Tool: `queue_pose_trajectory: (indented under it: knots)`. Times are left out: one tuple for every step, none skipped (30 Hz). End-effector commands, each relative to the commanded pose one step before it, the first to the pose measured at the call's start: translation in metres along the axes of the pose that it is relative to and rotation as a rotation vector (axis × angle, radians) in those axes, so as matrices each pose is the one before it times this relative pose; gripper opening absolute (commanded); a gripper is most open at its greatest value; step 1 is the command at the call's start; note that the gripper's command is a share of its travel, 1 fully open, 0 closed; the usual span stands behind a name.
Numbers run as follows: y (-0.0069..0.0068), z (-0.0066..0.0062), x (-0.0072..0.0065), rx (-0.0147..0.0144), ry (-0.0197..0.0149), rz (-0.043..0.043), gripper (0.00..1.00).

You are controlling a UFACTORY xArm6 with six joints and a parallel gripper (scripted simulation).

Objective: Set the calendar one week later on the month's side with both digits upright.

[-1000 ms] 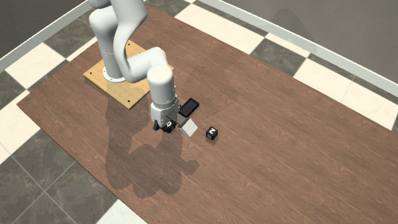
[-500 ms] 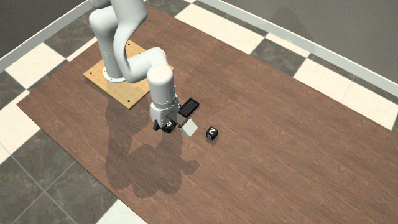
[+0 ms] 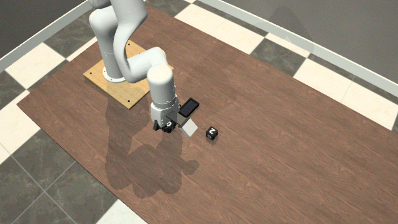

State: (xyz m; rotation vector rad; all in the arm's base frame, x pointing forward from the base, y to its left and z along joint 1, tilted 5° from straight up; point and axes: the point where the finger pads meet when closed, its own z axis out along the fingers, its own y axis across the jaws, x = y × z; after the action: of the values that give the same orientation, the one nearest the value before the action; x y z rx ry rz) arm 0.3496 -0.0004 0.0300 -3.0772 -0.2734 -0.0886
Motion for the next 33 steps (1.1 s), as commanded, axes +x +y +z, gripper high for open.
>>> queue_pose_trajectory:
  knots:
    - [0.00025, -0.00093, 0.00135, -0.00071, 0.00337, -0.00011, 0.29]
    - [0.00000, 0.00000, 0.00000, 0.00000, 0.00000, 0.00000, 0.29]
    - [0.00000, 0.00000, 0.00000, 0.00000, 0.00000, 0.00000, 0.29]
    - [0.00000, 0.00000, 0.00000, 0.00000, 0.00000, 0.00000, 0.29]
    - [0.00000, 0.00000, 0.00000, 0.00000, 0.00000, 0.00000, 0.29]
    - [0.00000, 0.00000, 0.00000, 0.00000, 0.00000, 0.00000, 0.29]
    - [0.00000, 0.00000, 0.00000, 0.00000, 0.00000, 0.00000, 0.29]
    - [0.00000, 0.00000, 0.00000, 0.00000, 0.00000, 0.00000, 0.29]
    - [0.00000, 0.00000, 0.00000, 0.00000, 0.00000, 0.00000, 0.29]
    - [0.00000, 0.00000, 0.00000, 0.00000, 0.00000, 0.00000, 0.29]
    - [0.00000, 0.00000, 0.00000, 0.00000, 0.00000, 0.00000, 0.29]
    - [0.00000, 0.00000, 0.00000, 0.00000, 0.00000, 0.00000, 0.29]
    - [0.00000, 0.00000, 0.00000, 0.00000, 0.00000, 0.00000, 0.29]
    - [0.00000, 0.00000, 0.00000, 0.00000, 0.00000, 0.00000, 0.29]
    - [0.00000, 0.00000, 0.00000, 0.00000, 0.00000, 0.00000, 0.29]
    - [0.00000, 0.00000, 0.00000, 0.00000, 0.00000, 0.00000, 0.29]
    - [0.00000, 0.00000, 0.00000, 0.00000, 0.00000, 0.00000, 0.29]
    - [0.00000, 0.00000, 0.00000, 0.00000, 0.00000, 0.00000, 0.29]
    - [0.00000, 0.00000, 0.00000, 0.00000, 0.00000, 0.00000, 0.29]
    - [0.00000, 0.00000, 0.00000, 0.00000, 0.00000, 0.00000, 0.29]
    - [0.00000, 0.00000, 0.00000, 0.00000, 0.00000, 0.00000, 0.29]
    - [0.00000, 0.00000, 0.00000, 0.00000, 0.00000, 0.00000, 0.29]
    - [0.00000, 0.00000, 0.00000, 0.00000, 0.00000, 0.00000, 0.29]
    - [0.00000, 0.00000, 0.00000, 0.00000, 0.00000, 0.00000, 0.29]
    - [0.00000, 0.00000, 0.00000, 0.00000, 0.00000, 0.00000, 0.29]
    - [0.00000, 0.00000, 0.00000, 0.00000, 0.00000, 0.00000, 0.29]
    - [0.00000, 0.00000, 0.00000, 0.00000, 0.00000, 0.00000, 0.29]
    - [0.00000, 0.00000, 0.00000, 0.00000, 0.00000, 0.00000, 0.29]
    - [0.00000, 0.00000, 0.00000, 0.00000, 0.00000, 0.00000, 0.29]
    - [0.00000, 0.00000, 0.00000, 0.00000, 0.00000, 0.00000, 0.29]
    - [0.00000, 0.00000, 0.00000, 0.00000, 0.00000, 0.00000, 0.29]
    - [0.00000, 0.00000, 0.00000, 0.00000, 0.00000, 0.00000, 0.29]
    - [0.00000, 0.00000, 0.00000, 0.00000, 0.00000, 0.00000, 0.33]
